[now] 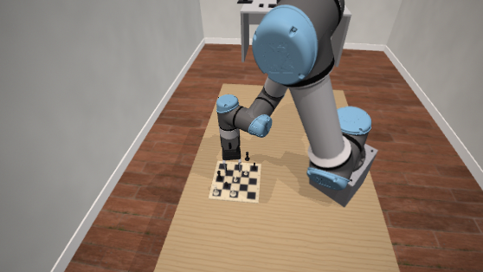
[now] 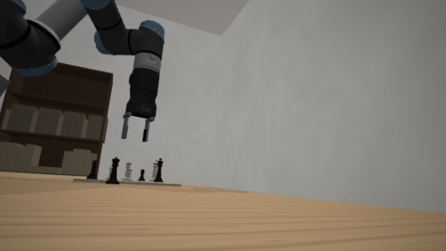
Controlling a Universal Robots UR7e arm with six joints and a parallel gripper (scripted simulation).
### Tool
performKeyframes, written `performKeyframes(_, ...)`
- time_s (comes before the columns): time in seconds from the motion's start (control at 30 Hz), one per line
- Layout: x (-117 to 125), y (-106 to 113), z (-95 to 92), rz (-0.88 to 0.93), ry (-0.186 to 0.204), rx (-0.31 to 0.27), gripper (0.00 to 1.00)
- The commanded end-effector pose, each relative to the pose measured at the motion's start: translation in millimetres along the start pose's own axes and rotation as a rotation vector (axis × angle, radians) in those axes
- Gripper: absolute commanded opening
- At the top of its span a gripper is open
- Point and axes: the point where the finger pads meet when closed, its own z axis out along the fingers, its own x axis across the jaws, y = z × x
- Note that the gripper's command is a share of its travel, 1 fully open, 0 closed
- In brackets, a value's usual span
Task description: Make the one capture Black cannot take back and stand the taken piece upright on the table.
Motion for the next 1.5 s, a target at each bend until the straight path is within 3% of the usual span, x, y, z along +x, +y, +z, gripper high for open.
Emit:
performKeyframes(0.0, 1, -12, -1.4, -0.232, 0.003, 0.009, 1.0)
performKeyframes(0.2, 2, -23, -2.5, -0.457, 0.006, 0.01, 1.0)
performKeyframes(0.73, 3, -38, -4.2, -0.805, 0.011, 0.01, 1.0)
performKeyframes(1.47, 4, -43, -4.8, -0.92, 0.013, 0.01, 1.0)
